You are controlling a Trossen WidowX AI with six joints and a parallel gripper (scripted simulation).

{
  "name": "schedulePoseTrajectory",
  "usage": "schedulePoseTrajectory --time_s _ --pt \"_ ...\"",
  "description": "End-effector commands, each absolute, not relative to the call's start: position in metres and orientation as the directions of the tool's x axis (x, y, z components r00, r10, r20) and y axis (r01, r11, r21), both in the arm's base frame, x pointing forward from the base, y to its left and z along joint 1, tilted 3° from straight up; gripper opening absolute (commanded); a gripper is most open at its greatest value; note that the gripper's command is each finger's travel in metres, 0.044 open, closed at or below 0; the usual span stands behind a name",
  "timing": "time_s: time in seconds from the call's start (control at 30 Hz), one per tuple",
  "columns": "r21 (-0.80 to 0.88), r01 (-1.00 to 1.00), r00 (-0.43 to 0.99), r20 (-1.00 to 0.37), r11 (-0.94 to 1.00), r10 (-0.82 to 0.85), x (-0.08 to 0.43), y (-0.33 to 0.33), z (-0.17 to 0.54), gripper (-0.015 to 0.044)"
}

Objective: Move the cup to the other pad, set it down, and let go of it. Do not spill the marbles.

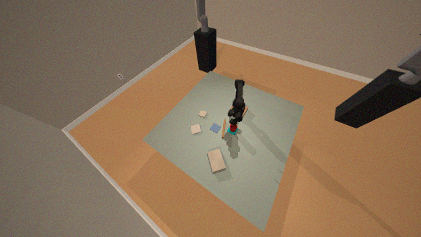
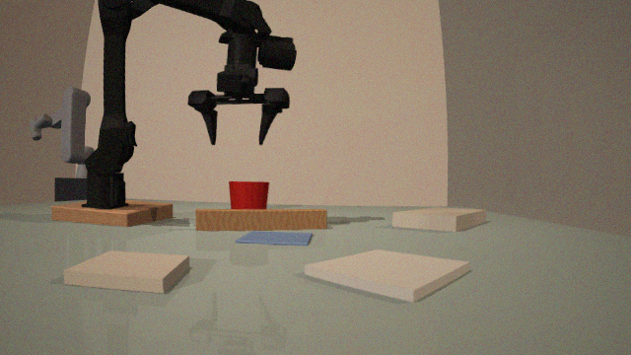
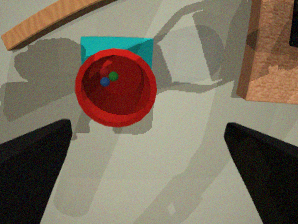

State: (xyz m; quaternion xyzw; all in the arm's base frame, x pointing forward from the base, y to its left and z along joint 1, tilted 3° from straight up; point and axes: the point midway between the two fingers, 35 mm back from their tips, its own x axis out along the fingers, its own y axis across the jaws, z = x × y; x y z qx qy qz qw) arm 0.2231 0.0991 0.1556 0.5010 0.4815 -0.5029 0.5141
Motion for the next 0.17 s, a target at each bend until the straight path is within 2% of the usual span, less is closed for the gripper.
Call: schedulePoseTrajectory --time_s 0.0,0.13 --pt "0.036 0.999 0.035 -0.999 -0.013 -0.035 0.2227 0.0995 0.1667 0.044" --pt "0.034 0.999 0.034 -0.999 -0.008 -0.033 0.2225 0.0997 0.1649 0.044"
